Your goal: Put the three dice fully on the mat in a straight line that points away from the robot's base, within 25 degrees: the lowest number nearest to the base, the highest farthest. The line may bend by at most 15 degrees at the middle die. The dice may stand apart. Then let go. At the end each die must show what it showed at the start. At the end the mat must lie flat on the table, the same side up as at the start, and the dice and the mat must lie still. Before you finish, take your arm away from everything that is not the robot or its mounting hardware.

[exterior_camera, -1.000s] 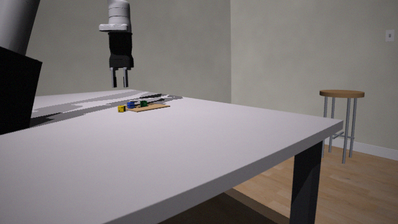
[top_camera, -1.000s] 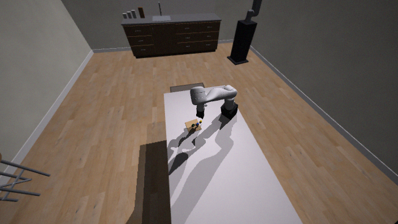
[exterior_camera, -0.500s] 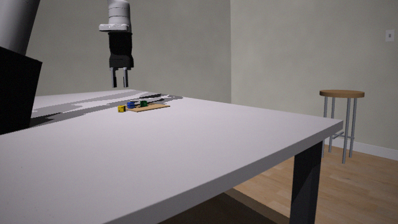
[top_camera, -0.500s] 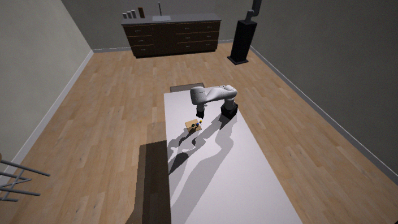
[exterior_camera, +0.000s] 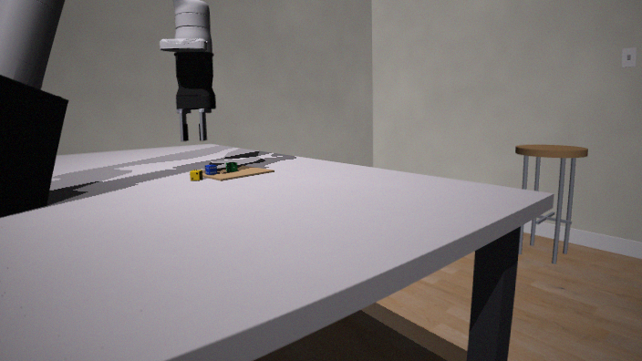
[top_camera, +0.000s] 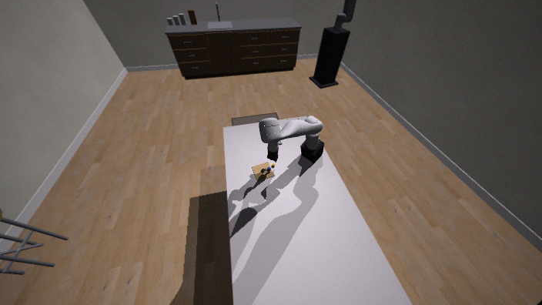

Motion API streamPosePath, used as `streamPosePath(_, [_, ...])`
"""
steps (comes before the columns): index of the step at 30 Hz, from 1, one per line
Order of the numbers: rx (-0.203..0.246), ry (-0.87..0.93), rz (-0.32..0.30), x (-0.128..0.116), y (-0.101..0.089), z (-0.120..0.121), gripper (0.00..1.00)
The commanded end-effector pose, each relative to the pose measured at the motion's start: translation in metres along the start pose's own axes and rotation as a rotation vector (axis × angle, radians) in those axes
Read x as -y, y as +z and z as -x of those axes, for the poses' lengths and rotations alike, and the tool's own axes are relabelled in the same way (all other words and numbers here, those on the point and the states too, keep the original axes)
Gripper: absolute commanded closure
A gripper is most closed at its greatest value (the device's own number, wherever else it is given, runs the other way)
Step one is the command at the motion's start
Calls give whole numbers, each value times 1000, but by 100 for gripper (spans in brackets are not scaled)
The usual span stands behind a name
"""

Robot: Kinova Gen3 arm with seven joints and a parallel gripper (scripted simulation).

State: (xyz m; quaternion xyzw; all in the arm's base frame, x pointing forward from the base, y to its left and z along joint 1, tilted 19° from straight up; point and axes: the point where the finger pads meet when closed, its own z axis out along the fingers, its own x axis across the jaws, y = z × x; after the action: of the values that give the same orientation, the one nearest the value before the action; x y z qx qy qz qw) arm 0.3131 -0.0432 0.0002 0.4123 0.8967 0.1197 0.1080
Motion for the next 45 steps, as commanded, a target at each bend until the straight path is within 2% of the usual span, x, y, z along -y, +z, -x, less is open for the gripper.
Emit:
streamPosePath(1, [1, 0, 1, 0, 0, 0, 30])
streamPosePath(19, [2, 1, 1, 0, 8, 0, 30])
streamPosePath(45, [2, 1, 1, 1, 46, 0, 30])
